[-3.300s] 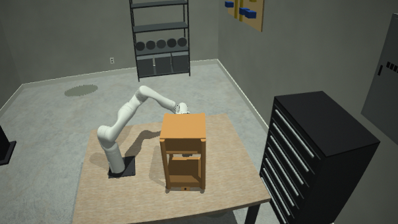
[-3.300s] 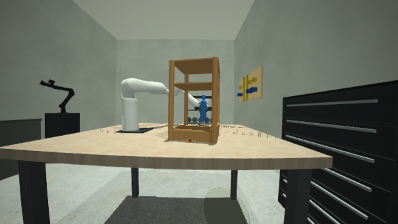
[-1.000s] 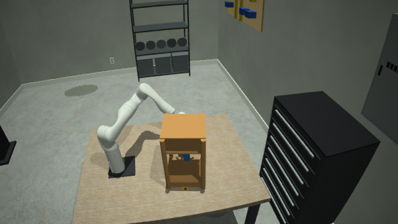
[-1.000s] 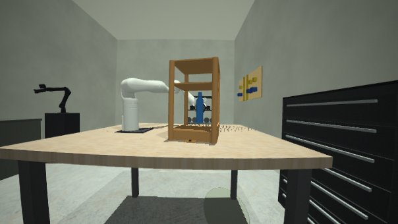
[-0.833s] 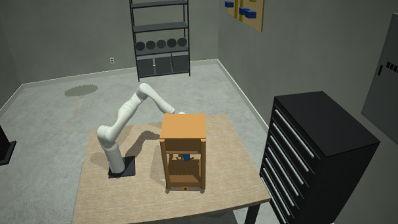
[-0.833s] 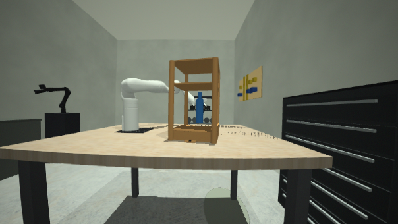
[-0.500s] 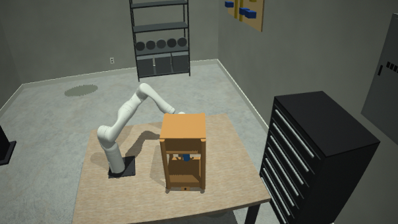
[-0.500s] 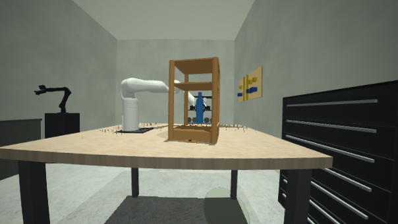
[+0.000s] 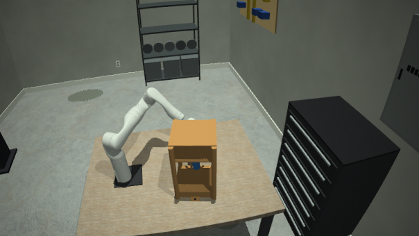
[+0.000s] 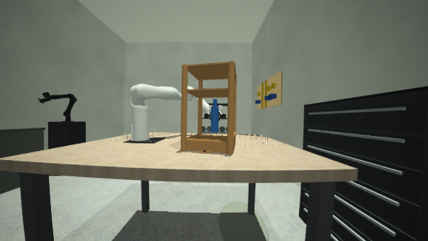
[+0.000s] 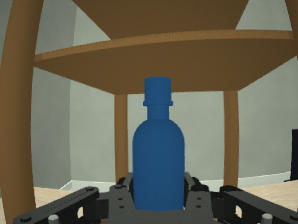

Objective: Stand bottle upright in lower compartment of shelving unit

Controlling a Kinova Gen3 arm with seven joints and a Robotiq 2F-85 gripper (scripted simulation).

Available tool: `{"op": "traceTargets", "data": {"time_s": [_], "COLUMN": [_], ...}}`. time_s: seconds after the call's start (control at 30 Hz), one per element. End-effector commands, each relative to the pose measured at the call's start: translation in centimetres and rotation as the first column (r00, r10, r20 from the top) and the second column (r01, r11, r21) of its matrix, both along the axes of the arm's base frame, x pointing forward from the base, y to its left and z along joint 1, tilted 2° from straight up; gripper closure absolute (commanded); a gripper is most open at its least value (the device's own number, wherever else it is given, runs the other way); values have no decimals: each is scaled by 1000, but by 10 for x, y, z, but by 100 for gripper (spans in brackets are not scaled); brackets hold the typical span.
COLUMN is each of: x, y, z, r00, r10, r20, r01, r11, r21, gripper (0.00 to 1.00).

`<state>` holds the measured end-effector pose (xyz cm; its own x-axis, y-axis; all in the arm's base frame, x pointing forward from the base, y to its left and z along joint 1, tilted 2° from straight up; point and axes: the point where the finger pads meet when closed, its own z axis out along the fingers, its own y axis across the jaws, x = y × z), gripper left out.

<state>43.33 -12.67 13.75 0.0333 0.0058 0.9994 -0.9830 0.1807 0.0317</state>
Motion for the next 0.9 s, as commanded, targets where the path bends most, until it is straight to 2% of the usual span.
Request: {"op": "traceTargets", "data": {"time_s": [0.0, 0.87], "x": [0, 0], "y": [0, 0], "z": [1, -2], "r00": [1000, 1000], "r10": [0, 0], "r20": [1, 1], "r01": [0, 0], "r11": [1000, 1000], "r21": [0, 0], "gripper": [100, 100]}}
